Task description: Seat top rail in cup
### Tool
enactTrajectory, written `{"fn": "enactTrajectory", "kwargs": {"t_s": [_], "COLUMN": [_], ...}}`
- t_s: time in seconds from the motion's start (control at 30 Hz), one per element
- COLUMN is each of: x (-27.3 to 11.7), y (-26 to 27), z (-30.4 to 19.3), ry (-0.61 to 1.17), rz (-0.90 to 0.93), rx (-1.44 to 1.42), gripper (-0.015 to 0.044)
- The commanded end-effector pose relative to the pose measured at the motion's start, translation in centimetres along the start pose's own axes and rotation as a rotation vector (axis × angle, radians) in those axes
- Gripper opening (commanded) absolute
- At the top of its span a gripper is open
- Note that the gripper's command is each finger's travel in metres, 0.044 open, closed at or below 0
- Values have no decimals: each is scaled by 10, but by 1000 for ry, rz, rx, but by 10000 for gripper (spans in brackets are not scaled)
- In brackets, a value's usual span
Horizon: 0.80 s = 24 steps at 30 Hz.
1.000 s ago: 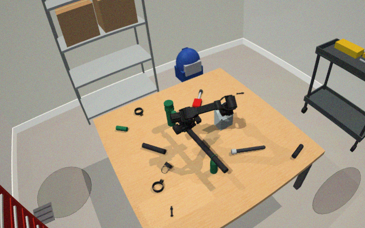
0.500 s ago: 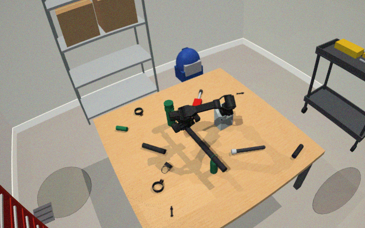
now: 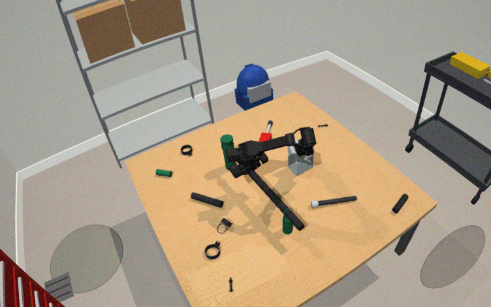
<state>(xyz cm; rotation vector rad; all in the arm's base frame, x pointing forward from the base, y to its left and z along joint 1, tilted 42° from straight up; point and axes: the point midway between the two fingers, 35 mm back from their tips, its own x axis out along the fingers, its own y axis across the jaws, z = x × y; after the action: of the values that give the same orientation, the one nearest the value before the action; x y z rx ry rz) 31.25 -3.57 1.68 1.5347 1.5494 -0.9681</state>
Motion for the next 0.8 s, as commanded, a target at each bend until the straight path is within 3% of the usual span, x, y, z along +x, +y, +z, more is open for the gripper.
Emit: {"fn": "enactTrajectory", "kwargs": {"t_s": [0.0, 0.77], "x": [-4, 3], "y": [2, -2], "z": [10, 21], "ry": [-18, -18], "rz": [18, 18], "rx": [13, 13], "gripper": [0, 0]}}
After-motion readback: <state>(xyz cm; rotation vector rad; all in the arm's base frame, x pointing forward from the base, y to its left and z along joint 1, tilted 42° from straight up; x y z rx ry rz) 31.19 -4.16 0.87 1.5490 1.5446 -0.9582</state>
